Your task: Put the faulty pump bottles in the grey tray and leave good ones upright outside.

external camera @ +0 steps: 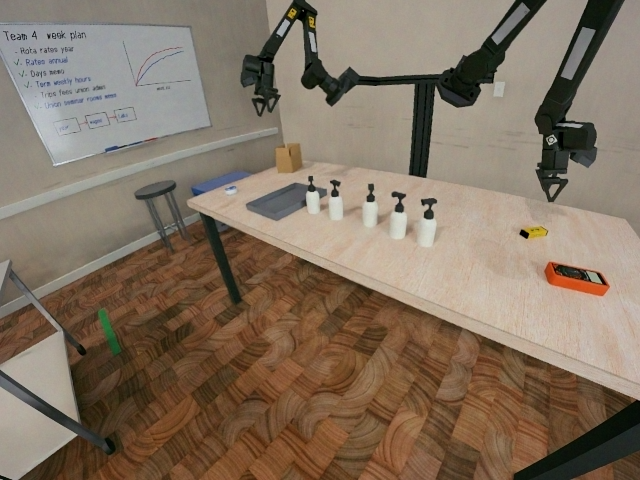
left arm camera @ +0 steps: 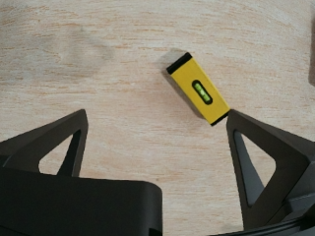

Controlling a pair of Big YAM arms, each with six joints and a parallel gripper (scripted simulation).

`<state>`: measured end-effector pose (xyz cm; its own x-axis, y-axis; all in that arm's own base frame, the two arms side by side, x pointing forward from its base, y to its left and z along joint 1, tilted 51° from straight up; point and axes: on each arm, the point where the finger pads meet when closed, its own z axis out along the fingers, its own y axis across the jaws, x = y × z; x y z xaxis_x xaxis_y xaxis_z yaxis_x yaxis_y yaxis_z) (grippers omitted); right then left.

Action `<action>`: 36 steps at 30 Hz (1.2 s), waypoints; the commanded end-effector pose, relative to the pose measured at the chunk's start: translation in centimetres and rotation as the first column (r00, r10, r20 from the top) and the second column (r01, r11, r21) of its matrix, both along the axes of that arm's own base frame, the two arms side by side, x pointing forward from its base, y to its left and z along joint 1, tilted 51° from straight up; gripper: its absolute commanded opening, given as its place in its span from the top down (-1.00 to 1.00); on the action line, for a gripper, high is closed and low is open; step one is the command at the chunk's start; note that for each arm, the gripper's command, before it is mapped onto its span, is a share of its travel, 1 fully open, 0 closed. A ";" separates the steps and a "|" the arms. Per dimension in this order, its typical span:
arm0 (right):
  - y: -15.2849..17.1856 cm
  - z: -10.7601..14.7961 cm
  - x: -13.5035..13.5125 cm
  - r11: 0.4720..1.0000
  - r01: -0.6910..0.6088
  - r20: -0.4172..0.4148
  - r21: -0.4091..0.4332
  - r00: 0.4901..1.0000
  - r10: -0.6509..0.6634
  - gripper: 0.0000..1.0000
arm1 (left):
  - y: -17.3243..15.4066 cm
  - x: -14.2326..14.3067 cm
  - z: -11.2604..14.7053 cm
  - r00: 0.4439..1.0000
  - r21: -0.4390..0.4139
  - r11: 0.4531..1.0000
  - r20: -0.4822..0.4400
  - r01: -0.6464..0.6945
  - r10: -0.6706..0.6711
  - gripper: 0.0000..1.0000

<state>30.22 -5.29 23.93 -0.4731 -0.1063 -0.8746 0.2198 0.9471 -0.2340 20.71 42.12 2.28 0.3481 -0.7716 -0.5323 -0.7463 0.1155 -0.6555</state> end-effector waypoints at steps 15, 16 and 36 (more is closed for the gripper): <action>0.0 0.3 0.0 1.000 0.000 0.007 0.000 1.000 0.000 -1.00 | 0.0 -0.1 0.1 1.000 0.003 1.000 0.001 -0.002 0.002 -1.00; 0.0 0.3 0.0 1.000 0.000 0.007 0.000 1.000 0.000 -1.00 | 0.0 -0.1 0.1 1.000 0.003 1.000 0.001 -0.002 0.002 -1.00; -9.3 7.3 8.1 0.977 -0.050 0.173 -0.209 0.981 0.087 -1.00 | -10.6 26.3 7.0 0.824 0.363 0.744 -0.164 0.561 -0.542 -1.00</action>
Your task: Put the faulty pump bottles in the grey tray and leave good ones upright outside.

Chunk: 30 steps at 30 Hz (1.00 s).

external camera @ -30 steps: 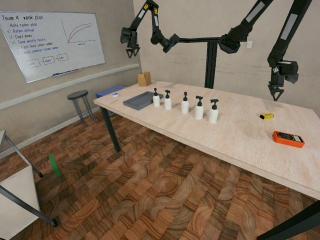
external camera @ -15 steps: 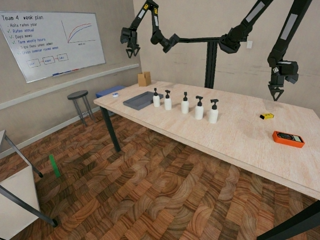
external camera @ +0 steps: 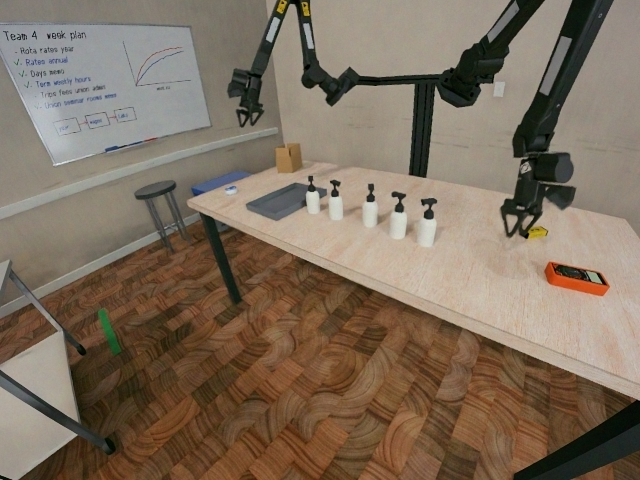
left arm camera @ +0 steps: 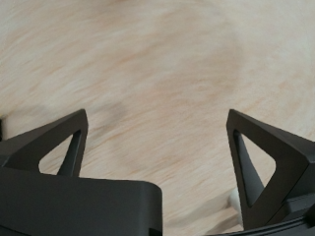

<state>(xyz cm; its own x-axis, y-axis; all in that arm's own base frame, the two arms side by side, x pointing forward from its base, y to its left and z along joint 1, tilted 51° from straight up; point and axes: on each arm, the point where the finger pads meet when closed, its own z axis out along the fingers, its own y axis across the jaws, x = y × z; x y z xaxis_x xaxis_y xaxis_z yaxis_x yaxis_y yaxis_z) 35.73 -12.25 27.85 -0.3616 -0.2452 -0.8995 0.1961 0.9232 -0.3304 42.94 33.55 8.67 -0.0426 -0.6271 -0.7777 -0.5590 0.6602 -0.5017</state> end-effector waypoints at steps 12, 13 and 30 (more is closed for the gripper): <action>-9.3 7.7 8.9 0.982 -0.067 0.198 -0.175 0.975 0.102 -1.00 | -26.8 21.2 3.6 0.828 0.430 0.729 -0.086 0.532 -0.554 -1.00; -9.7 8.0 9.3 0.981 -0.071 0.205 -0.182 0.973 0.108 -1.00 | -29.0 22.0 3.1 0.808 0.454 0.695 -0.107 0.558 -0.579 -1.00; -12.2 9.9 11.5 0.970 -0.094 0.255 -0.222 0.955 0.151 -1.00 | -62.9 21.9 -6.1 0.490 0.698 0.092 -0.396 0.710 -0.777 -1.00</action>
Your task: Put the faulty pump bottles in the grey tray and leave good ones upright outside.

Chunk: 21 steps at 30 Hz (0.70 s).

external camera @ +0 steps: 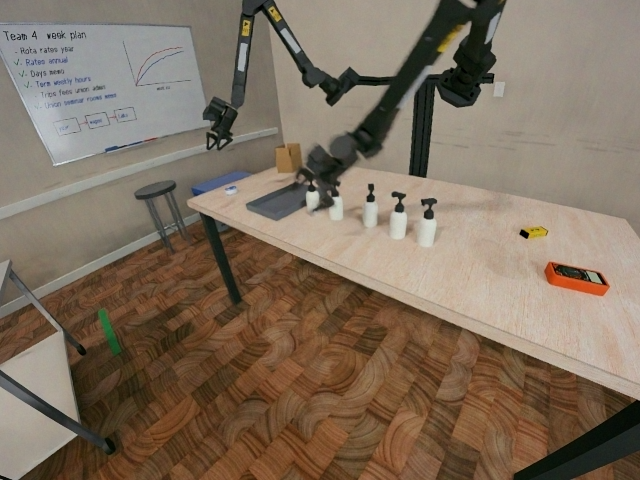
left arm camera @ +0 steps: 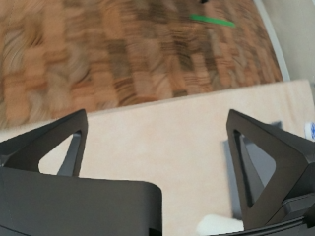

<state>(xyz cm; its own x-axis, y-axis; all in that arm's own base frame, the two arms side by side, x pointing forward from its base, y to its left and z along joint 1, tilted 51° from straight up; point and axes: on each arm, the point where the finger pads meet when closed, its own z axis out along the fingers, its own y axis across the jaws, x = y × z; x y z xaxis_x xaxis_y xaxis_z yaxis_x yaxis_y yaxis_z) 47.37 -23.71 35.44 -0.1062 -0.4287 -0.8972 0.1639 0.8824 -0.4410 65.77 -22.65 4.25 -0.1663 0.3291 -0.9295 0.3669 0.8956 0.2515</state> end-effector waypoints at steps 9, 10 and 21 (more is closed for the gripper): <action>-0.9 2.0 0.0 0.999 0.011 0.042 -0.035 0.999 -0.010 -1.00 | -22.9 -8.4 -6.9 0.926 0.363 0.877 0.086 0.315 -0.369 -1.00; -0.9 2.0 0.0 0.999 0.011 0.042 -0.035 0.999 -0.010 -1.00 | -24.5 -9.5 -7.7 0.915 0.389 0.858 0.082 0.336 -0.395 -1.00; -0.9 2.0 0.0 0.999 0.011 0.042 -0.035 0.999 -0.010 -1.00 | -38.1 -21.6 -11.9 0.783 0.552 0.698 0.124 0.456 -0.609 -1.00</action>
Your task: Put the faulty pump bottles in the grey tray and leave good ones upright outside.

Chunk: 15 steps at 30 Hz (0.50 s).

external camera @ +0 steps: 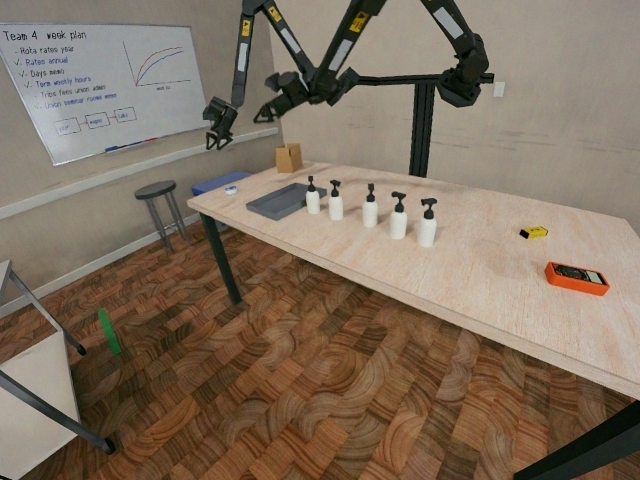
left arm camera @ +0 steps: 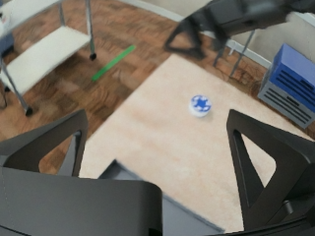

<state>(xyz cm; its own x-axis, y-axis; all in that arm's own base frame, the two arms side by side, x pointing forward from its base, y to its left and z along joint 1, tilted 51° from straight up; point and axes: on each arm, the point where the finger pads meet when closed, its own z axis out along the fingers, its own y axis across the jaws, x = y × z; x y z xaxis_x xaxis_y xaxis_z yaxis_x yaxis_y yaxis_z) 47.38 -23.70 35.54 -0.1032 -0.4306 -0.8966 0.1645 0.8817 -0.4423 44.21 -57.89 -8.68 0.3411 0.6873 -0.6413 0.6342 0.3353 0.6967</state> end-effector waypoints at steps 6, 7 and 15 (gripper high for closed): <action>-0.2 1.2 0.0 1.000 0.002 0.024 -0.018 1.000 -0.002 -1.00 | -6.7 -4.9 -0.3 0.987 0.040 0.994 0.116 0.105 -0.109 -1.00; -0.2 1.2 0.0 1.000 0.002 0.024 -0.018 1.000 -0.002 -1.00 | -6.9 -5.2 -0.4 0.987 0.041 0.993 0.117 0.109 -0.113 -1.00; -0.2 1.2 0.0 1.000 0.002 0.024 -0.018 1.000 -0.002 -1.00 | -7.5 -5.6 0.4 0.987 0.017 0.994 0.113 0.110 -0.111 -1.00</action>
